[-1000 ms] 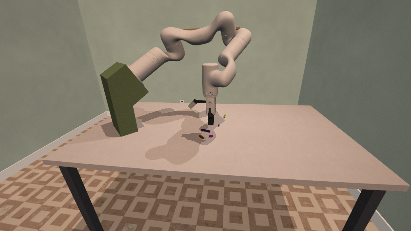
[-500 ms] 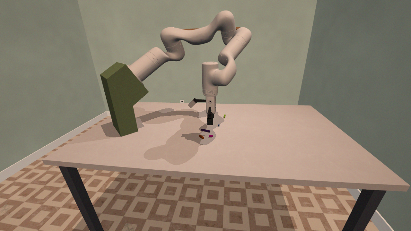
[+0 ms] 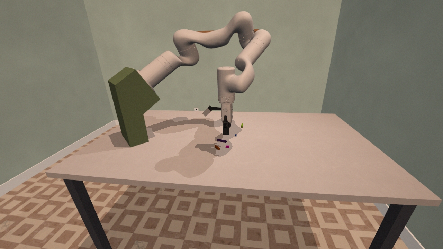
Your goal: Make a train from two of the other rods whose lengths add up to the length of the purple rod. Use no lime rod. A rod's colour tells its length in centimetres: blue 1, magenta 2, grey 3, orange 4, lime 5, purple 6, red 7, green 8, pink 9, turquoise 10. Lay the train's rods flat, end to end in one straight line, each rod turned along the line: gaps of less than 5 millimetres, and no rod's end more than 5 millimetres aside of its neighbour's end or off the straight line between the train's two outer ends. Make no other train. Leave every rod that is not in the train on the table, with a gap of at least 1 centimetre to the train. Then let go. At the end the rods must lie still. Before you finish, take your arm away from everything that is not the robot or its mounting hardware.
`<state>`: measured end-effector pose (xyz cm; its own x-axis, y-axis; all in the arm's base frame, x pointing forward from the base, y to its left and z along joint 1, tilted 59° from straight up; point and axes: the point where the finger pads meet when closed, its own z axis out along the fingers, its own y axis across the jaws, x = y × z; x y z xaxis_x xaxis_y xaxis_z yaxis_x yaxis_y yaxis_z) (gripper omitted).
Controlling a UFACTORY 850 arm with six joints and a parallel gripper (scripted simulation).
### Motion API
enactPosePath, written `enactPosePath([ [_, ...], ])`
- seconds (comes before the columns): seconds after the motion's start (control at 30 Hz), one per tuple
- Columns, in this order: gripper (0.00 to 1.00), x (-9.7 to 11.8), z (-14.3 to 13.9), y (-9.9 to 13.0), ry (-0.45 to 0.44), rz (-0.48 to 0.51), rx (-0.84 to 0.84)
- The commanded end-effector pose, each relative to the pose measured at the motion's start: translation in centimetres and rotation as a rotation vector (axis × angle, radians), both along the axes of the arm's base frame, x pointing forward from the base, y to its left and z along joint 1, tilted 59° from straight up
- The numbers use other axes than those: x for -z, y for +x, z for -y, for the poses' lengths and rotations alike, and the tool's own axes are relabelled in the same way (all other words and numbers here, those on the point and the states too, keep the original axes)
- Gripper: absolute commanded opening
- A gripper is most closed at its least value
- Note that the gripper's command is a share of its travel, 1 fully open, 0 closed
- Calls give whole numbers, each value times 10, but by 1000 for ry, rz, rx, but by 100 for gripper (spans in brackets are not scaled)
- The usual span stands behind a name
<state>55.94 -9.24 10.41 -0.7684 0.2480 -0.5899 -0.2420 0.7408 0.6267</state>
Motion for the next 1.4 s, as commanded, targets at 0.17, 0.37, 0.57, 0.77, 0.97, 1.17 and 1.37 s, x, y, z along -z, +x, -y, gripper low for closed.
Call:
enactPosePath([
  [0.17,100,21,-6,-9,200,-210,171],
  [0.37,100,32,-10,-14,308,-323,264],
  [0.57,100,46,-15,-21,442,-466,380],
  [0.77,100,53,-18,-25,513,-541,442],
  [0.97,24,53,-18,-25,513,-541,442],
  [1.17,24,53,-18,-25,513,-541,442],
  [1.37,24,53,-18,-25,513,-541,442],
])
